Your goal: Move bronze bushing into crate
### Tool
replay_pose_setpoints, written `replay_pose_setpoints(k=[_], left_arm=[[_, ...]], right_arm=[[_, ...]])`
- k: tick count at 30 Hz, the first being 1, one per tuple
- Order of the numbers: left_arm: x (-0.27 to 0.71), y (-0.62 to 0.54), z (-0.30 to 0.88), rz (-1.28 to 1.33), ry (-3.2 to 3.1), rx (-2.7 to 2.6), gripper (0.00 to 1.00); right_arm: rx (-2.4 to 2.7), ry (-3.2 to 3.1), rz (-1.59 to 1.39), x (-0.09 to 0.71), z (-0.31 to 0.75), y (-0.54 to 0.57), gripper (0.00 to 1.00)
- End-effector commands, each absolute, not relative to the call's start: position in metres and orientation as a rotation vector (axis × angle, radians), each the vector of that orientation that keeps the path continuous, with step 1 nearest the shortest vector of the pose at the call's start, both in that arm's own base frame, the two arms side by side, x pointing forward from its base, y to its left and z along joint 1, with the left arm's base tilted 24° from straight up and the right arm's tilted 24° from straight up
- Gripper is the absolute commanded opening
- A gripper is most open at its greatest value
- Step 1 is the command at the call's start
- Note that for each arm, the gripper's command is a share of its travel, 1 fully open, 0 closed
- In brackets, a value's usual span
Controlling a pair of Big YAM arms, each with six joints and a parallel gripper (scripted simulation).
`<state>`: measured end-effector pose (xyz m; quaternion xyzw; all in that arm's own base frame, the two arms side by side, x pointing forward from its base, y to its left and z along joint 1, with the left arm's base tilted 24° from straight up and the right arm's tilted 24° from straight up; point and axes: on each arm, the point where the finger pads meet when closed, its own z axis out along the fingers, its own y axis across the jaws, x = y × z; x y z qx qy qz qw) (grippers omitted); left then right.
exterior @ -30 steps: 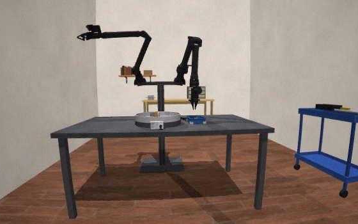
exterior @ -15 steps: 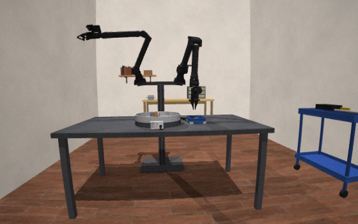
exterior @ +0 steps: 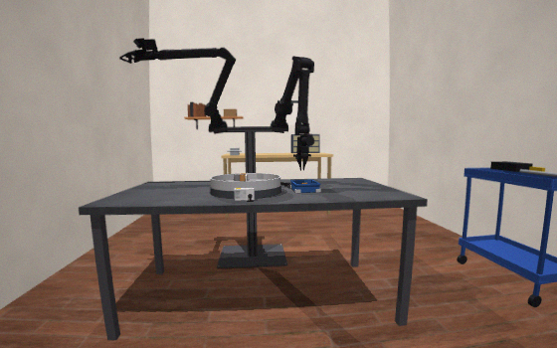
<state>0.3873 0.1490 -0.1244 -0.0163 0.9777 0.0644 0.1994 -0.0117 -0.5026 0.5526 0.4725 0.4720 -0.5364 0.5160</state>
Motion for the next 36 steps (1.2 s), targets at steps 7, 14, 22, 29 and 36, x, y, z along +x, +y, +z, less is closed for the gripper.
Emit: replay_pose_setpoints(k=[7,14,22,29,36], left_arm=[[0.384,0.151,-0.124,0.181,2.733,-0.044,0.16],[0.379,0.15,-0.111,0.182,2.732,-0.045,1.0],[0.364,0.145,-0.071,0.184,2.729,-0.041,1.0],[0.349,0.139,-0.037,0.185,2.729,-0.041,1.0],[0.344,0.137,-0.035,0.173,2.752,-0.041,1.0]], right_arm=[[1.15,1.097,-1.301,-0.023,0.562,-0.495,1.0],[1.15,1.097,-1.301,-0.023,0.562,-0.495,1.0],[1.15,1.097,-1.301,-0.023,0.562,-0.495,1.0],[1.15,1.097,-1.301,-0.023,0.562,-0.495,1.0],[1.15,1.097,-1.301,-0.023,0.562,-0.495,1.0]])
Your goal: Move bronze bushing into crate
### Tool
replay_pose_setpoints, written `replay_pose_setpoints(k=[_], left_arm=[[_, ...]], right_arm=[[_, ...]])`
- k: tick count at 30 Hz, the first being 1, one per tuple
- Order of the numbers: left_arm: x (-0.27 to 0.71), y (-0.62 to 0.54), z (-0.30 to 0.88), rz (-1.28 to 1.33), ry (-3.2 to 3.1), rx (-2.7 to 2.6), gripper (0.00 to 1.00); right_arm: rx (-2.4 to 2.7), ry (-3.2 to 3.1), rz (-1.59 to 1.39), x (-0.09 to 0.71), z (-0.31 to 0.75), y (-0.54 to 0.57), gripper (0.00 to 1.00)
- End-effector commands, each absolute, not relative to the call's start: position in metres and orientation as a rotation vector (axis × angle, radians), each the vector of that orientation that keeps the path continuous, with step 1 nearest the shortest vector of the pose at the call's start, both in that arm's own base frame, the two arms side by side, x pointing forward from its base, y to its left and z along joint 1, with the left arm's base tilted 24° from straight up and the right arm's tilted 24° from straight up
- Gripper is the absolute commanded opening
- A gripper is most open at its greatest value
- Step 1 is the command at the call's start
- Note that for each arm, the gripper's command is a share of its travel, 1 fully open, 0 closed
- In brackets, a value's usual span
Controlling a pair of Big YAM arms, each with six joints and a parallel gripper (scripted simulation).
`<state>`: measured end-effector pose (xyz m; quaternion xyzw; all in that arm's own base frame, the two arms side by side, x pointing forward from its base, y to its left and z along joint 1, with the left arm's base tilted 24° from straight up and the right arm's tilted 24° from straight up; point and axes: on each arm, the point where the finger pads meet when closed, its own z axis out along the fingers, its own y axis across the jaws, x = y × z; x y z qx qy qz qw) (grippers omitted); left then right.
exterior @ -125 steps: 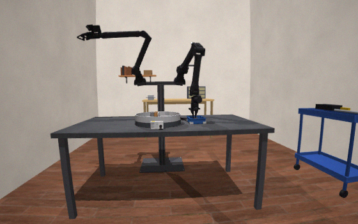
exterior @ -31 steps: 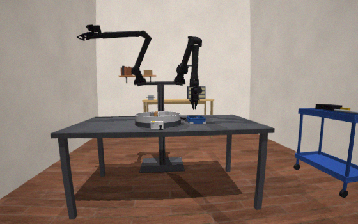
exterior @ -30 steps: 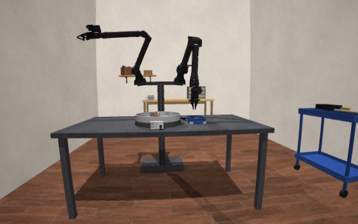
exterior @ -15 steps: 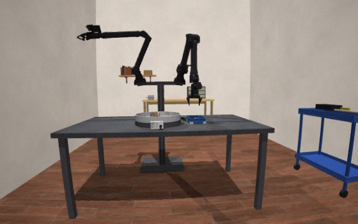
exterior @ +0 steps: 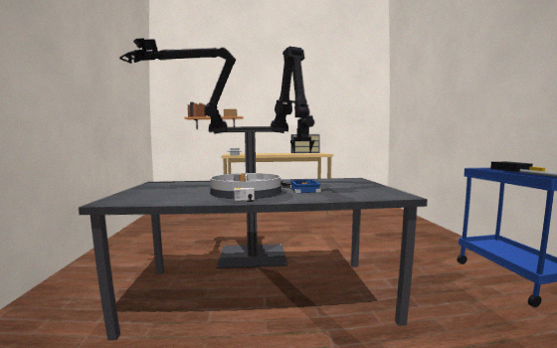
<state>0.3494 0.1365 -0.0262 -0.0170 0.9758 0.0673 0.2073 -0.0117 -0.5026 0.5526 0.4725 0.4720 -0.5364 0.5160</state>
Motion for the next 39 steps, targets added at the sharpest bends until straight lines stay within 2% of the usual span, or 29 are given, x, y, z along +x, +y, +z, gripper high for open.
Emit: replay_pose_setpoints(k=[1,39], left_arm=[[0.343,0.1364,-0.0357,0.172,2.754,-0.041,1.0],[0.3492,0.139,-0.0269,0.189,2.719,-0.04,1.0]], right_arm=[[1.15,1.097,-1.301,-0.0235,0.5621,-0.4948,1.0],[1.15,1.097,-1.301,-0.0235,0.5621,-0.4948,1.0]])
